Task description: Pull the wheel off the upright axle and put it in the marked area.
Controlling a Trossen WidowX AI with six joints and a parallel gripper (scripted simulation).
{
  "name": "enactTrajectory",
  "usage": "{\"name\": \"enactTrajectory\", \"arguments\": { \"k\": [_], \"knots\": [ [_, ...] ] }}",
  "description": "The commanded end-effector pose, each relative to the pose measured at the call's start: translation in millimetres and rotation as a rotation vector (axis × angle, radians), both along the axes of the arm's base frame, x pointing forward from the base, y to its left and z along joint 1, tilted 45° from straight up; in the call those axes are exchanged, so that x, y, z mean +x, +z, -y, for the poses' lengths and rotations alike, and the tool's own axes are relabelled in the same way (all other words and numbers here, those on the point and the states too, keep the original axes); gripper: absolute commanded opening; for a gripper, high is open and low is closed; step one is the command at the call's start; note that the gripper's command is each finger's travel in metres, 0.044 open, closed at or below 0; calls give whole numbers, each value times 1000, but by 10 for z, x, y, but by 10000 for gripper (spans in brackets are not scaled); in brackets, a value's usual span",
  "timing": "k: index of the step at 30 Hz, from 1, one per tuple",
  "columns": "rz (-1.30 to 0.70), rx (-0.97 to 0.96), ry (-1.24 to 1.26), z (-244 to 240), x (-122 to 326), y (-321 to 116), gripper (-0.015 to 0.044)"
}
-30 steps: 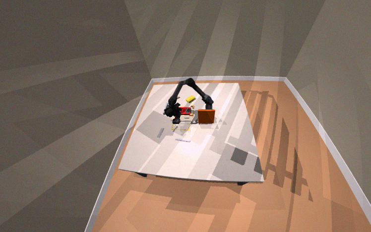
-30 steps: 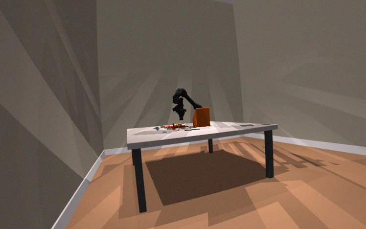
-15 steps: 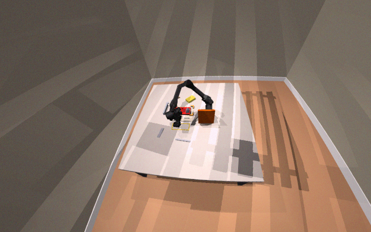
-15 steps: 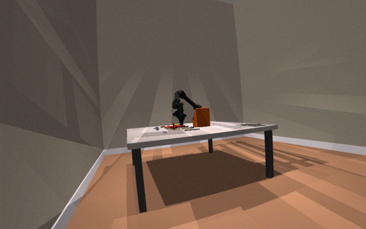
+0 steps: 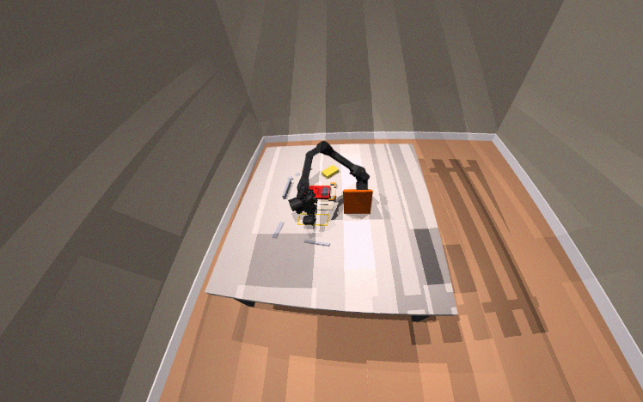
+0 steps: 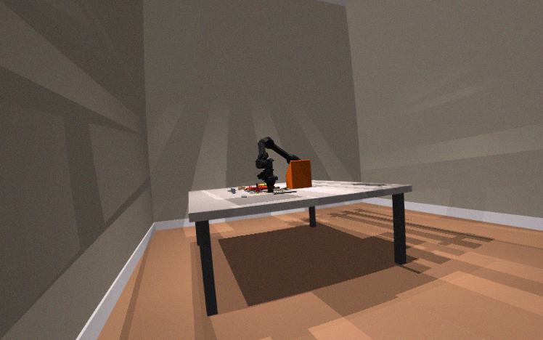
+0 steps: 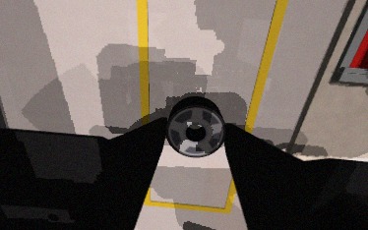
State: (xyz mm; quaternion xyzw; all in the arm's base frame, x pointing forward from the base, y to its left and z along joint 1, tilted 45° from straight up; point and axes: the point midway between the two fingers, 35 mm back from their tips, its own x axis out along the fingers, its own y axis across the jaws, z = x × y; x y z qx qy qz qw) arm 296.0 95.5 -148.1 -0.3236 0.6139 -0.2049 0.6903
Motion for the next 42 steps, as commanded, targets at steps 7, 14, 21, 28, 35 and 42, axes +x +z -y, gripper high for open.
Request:
{"name": "enactTrajectory", "arguments": {
  "k": [7, 14, 21, 28, 35, 42],
  "knots": [
    [0, 0, 0, -19, -1, 18, 289],
    [-7, -6, 3, -410, -93, 414, 300],
    [-10, -4, 14, -400, -382, 578, 405],
    [-12, -7, 3, -325, -939, 959, 440],
    [-12, -7, 3, -325, -939, 959, 440],
    [-12, -7, 3, -325, -939, 959, 440]
  ]
}}
